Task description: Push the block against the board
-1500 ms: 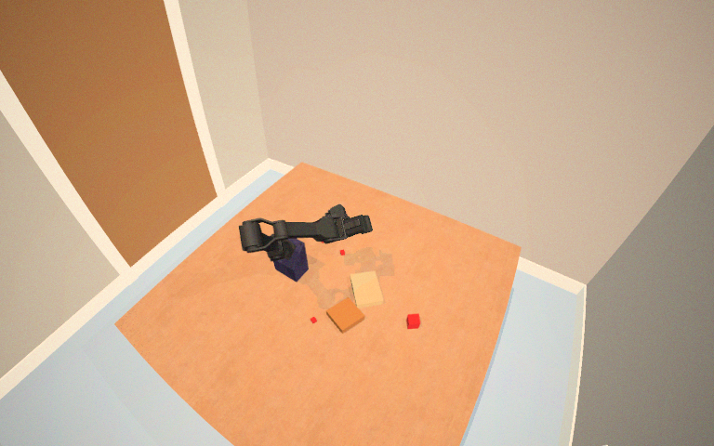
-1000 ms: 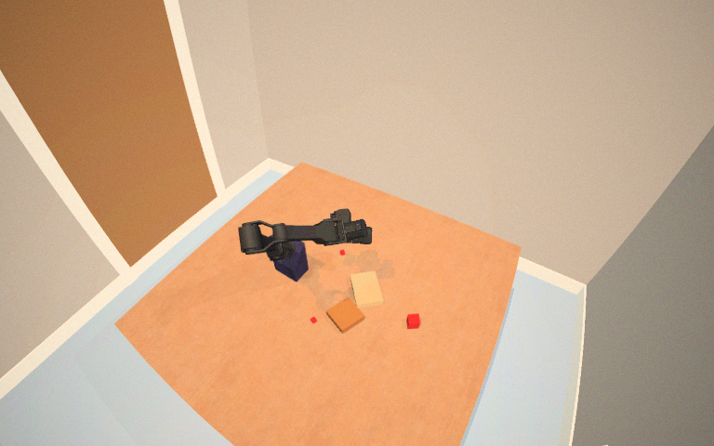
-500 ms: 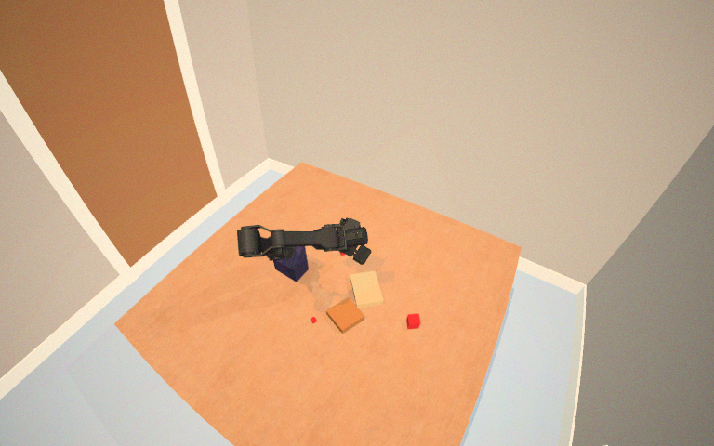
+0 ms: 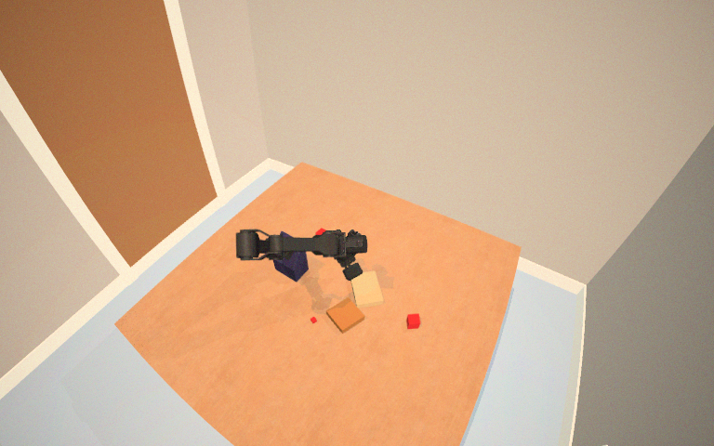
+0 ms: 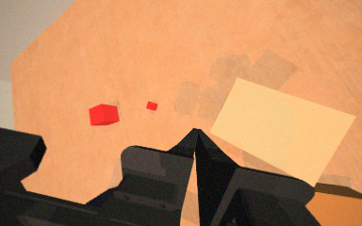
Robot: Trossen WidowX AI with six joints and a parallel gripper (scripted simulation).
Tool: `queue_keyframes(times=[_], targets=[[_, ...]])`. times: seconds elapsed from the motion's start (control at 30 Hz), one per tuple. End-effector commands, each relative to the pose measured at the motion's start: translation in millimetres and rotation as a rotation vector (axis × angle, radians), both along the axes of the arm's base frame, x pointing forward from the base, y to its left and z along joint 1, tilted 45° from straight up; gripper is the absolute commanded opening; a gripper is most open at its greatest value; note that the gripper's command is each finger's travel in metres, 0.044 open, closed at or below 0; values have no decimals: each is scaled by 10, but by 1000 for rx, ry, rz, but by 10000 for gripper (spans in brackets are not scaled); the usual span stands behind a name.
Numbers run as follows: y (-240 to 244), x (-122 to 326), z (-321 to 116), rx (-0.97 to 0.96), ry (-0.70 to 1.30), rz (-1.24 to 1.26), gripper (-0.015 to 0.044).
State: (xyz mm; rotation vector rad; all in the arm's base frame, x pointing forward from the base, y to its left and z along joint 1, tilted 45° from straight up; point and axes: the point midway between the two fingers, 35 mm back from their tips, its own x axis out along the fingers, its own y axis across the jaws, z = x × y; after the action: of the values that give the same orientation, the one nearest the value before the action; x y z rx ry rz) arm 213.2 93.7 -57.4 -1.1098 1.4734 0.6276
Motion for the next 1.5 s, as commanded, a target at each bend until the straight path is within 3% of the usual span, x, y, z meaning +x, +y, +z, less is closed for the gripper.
queue_keyframes(times=[0.0,1.2,1.47], targets=[[-109,60,54,-35,-58,-132,0],[-1070,280,598,-275,-697,-1146,0],[-1107,284,625,-281,-729,-1182,0]])
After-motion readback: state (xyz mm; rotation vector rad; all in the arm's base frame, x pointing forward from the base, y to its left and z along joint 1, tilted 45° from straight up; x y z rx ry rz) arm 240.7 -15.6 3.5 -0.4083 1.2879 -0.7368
